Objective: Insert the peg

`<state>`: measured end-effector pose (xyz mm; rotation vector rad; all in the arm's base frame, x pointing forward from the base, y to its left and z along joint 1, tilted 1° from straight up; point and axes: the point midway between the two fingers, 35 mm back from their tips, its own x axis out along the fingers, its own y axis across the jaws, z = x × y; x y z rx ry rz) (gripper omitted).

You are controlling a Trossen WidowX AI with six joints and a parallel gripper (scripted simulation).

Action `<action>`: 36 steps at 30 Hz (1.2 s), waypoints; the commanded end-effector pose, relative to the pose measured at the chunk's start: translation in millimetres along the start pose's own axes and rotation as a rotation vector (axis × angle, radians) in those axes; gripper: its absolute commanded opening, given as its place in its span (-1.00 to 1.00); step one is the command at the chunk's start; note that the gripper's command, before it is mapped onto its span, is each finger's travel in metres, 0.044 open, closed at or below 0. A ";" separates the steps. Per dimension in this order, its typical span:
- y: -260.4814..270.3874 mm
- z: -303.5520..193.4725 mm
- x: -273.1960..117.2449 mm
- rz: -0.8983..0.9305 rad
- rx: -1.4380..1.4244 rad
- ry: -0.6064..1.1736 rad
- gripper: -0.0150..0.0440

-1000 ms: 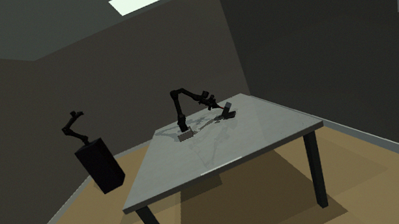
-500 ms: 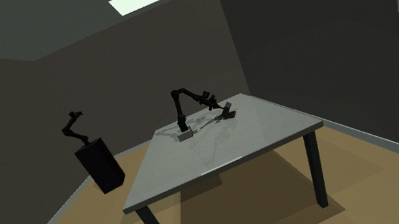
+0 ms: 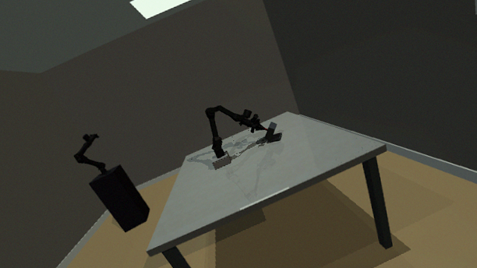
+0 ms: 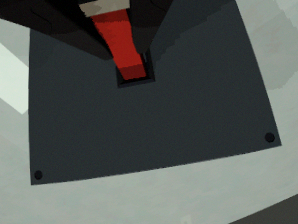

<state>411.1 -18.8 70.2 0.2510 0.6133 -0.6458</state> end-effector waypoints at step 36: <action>0.1 -0.3 8.5 -0.001 -0.001 0.001 0.49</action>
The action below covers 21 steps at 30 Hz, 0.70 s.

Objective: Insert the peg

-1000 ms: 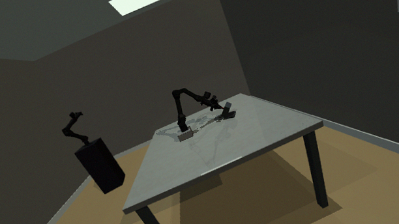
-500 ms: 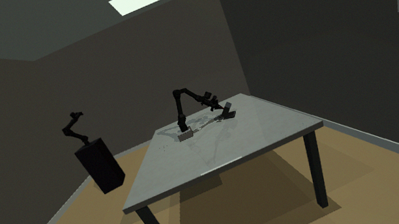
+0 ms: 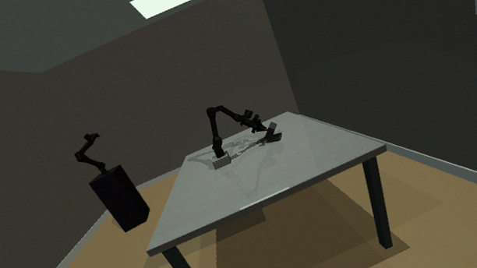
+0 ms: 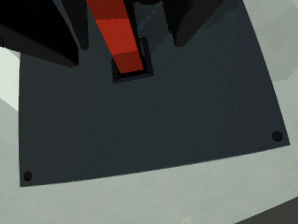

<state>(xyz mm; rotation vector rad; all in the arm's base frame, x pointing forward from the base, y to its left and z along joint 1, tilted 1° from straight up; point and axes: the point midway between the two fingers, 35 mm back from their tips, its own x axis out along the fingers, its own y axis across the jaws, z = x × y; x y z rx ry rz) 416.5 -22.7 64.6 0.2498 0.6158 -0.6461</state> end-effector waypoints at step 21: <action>3.9 0.3 -29.5 0.003 -0.002 0.005 1.00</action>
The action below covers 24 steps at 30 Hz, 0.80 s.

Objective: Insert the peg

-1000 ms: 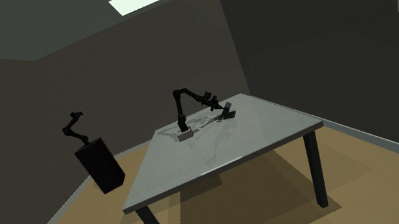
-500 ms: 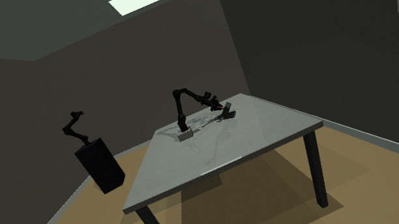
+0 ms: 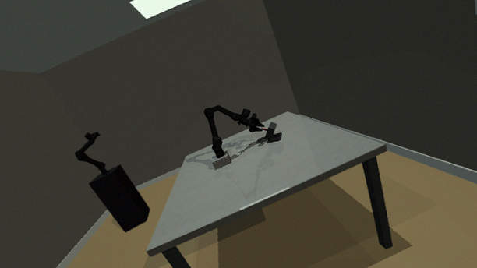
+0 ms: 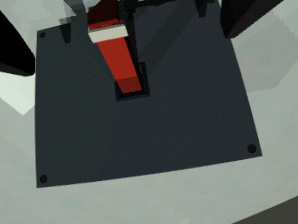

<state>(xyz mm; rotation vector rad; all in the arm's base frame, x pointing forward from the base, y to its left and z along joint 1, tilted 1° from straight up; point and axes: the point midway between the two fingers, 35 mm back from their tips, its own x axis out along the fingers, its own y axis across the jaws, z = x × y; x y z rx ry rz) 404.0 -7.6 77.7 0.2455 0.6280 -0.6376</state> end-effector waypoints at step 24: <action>3.6 -0.6 -50.2 0.003 0.004 -0.001 1.00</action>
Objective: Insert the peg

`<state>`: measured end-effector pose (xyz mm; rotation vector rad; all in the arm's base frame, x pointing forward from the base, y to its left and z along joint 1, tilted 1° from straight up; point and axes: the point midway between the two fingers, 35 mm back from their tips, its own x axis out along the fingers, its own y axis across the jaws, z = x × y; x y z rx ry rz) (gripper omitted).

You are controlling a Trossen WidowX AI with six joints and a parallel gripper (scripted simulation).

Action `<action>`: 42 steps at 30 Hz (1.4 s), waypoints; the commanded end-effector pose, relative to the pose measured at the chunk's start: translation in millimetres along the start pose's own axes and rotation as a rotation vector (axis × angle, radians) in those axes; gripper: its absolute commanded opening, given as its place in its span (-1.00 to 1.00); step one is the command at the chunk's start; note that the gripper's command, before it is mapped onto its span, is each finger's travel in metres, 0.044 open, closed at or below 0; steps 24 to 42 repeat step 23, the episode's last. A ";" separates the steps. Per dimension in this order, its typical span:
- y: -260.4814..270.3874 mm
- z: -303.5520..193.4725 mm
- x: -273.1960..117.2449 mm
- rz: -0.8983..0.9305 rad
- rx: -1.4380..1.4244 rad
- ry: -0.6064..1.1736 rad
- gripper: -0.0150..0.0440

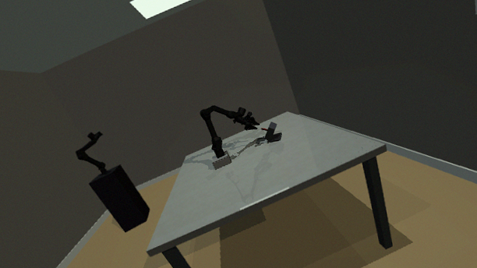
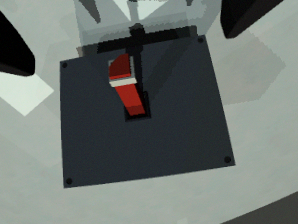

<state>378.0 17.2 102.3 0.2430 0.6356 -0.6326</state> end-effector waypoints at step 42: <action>1.2 -3.3 -39.8 0.003 0.006 -0.007 1.00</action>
